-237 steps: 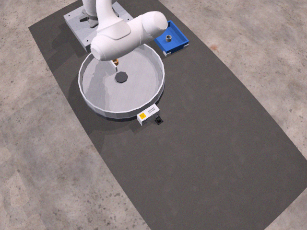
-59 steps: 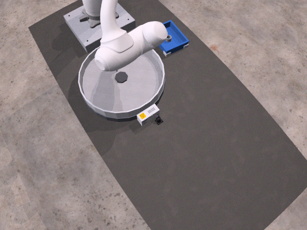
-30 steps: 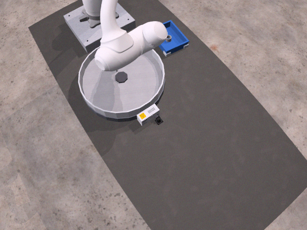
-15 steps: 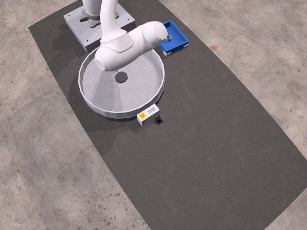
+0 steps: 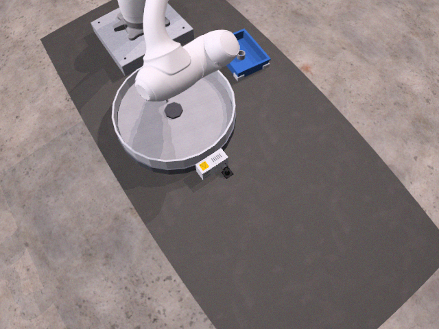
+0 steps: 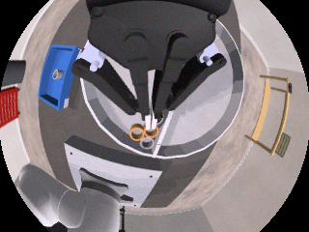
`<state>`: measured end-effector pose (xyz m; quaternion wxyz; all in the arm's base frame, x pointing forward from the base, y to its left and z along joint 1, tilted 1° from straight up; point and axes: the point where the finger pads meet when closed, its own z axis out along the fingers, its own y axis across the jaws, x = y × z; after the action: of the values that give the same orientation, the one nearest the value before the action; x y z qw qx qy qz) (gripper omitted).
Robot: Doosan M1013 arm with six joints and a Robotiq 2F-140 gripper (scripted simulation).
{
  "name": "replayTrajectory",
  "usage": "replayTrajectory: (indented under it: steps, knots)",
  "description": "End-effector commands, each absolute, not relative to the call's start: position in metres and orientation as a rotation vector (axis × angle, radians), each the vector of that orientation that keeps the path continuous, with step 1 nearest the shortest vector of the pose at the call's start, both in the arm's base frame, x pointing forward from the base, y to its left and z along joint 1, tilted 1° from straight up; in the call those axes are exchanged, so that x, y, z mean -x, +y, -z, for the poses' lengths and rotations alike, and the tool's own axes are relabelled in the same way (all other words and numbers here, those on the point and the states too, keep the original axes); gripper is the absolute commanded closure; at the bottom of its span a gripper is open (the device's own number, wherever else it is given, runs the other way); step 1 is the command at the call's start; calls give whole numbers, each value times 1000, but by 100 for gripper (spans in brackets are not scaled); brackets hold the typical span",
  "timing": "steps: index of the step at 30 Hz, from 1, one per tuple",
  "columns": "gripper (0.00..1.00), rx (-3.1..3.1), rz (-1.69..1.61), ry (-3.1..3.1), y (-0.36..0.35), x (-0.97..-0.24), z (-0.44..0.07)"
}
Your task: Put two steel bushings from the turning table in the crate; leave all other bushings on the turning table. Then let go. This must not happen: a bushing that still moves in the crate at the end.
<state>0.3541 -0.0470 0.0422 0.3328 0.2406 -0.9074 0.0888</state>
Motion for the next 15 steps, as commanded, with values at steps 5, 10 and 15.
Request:
replayTrajectory:
  steps: [5, 10, 15]
  knots:
    - [100, -629, -234, -2370, -48, -355, -53]
    - [100, -629, -234, -2370, -48, -355, -74]
    - [100, -629, -234, -2370, -48, -355, -97]
